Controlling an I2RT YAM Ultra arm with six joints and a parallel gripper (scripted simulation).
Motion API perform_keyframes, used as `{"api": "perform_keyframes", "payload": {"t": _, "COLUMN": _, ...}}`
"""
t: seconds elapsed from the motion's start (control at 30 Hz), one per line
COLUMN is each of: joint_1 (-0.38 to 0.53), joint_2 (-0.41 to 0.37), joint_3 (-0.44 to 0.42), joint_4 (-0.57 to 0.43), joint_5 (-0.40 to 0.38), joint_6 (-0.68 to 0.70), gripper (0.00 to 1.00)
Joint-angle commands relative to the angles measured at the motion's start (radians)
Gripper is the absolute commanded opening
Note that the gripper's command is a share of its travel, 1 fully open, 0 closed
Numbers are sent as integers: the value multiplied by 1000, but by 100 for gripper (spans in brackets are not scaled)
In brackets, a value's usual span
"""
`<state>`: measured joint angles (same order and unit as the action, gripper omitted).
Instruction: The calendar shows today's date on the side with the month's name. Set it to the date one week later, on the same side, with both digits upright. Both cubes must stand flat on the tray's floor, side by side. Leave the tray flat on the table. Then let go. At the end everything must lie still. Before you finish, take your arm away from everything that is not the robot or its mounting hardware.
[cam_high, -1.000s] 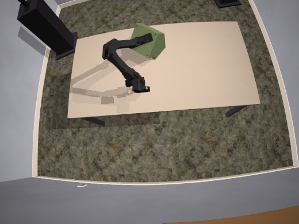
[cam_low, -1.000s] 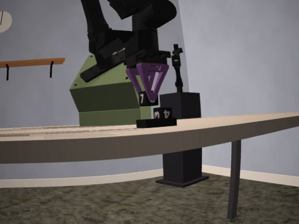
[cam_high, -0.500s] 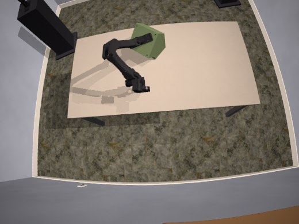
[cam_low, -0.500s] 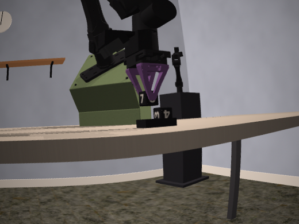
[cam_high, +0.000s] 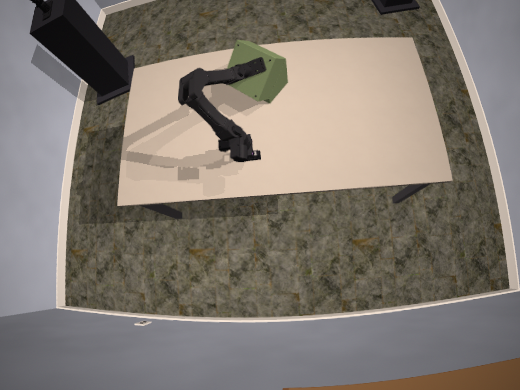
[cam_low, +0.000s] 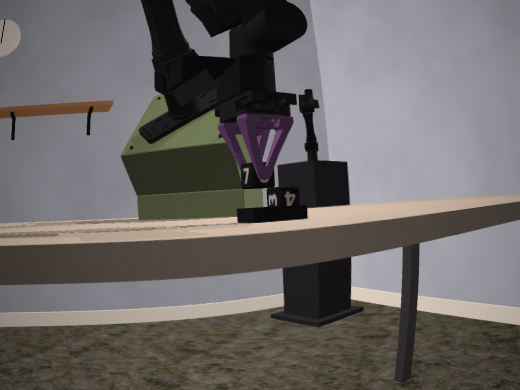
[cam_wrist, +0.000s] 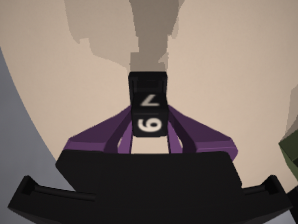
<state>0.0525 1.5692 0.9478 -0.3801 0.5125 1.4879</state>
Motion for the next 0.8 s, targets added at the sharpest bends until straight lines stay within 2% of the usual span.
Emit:
{"api": "perform_keyframes", "payload": {"t": 0.0, "joint_1": 3, "joint_2": -6, "joint_3": 2, "joint_4": 9, "joint_5": 0, "joint_6": -1, "gripper": 26}}
{"api": "perform_keyframes", "payload": {"t": 0.77, "joint_1": -25, "joint_2": 43, "joint_3": -4, "joint_4": 77, "joint_5": -15, "joint_6": -28, "gripper": 26}}
